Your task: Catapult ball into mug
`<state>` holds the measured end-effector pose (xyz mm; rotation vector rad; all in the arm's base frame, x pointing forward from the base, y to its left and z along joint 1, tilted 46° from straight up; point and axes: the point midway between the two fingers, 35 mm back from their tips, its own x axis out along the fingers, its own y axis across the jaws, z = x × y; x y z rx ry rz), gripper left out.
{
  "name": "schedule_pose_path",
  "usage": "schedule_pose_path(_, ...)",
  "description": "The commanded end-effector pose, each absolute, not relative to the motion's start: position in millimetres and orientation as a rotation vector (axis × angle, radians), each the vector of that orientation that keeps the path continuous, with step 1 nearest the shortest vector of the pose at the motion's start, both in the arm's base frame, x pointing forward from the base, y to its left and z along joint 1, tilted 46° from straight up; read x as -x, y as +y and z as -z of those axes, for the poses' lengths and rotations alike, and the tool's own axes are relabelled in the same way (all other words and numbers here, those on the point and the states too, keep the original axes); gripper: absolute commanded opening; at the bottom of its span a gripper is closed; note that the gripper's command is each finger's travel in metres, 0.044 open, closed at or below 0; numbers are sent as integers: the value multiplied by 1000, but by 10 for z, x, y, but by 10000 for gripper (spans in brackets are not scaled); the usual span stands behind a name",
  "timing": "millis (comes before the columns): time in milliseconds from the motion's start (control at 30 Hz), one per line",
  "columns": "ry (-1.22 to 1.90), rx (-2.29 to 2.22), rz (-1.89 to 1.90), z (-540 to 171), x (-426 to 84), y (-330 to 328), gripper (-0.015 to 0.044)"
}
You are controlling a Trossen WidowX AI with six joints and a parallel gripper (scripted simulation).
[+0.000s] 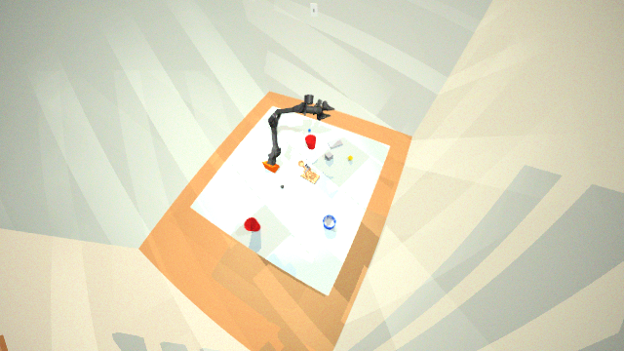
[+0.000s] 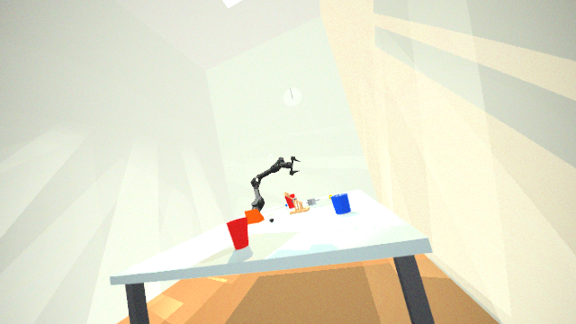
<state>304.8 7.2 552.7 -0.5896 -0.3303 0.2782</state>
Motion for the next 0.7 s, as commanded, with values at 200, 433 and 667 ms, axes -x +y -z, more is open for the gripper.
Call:
schedule_pose_path(200,-46,457,-302,-4822,-3523,-263,440)
schedule_pose_path(433,167,342,-317,-4247,-3739,-493,440)
schedule_pose_path(667,371,213,-329,-3677,-3829,-694,440)
